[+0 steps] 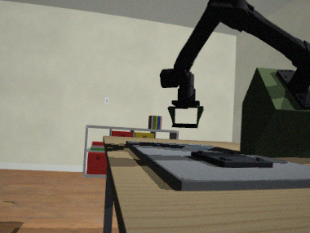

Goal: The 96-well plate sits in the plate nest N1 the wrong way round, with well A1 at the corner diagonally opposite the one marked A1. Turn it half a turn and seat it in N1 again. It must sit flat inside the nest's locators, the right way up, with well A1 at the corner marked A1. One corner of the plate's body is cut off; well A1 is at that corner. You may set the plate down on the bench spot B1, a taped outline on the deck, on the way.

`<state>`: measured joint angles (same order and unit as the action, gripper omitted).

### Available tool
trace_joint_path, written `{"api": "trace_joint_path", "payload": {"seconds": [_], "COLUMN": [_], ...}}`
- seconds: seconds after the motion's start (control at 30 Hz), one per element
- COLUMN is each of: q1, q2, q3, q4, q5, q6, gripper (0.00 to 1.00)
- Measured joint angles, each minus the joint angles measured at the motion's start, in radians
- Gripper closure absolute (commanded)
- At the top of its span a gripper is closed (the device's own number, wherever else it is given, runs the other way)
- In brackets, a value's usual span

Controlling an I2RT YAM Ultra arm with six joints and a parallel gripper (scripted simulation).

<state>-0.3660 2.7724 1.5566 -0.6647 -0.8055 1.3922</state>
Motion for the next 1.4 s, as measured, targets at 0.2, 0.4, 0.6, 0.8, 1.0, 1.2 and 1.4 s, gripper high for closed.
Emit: {"api": "trace_joint_path", "payload": {"seconds": [0.2,0.4,0.6,0.8,1.0,1.2,1.4], "q1": [0.025,0.058,0.081,0.108,0.142,0.164,0.201], "q2": [-0.061,-0.132,-0.187,-0.24,-0.308,-0.359,-0.412], "q3": [-0.066,-0.136,-0.182,-0.239,-0.292,-0.324,-0.369], "q4": [0.032,0.063,0.087,0.112,0.134,0.154,0.167], "q5": [-0.005,-0.012,-0.017,-0.021,-0.026,-0.029,-0.031], "q6": [-0.115,-0.262,-0.395,-0.526,-0.673,-0.797,-0.927], "gripper": [1.0,1.0,1.0,1.0,1.0,1.0,1.0]}}
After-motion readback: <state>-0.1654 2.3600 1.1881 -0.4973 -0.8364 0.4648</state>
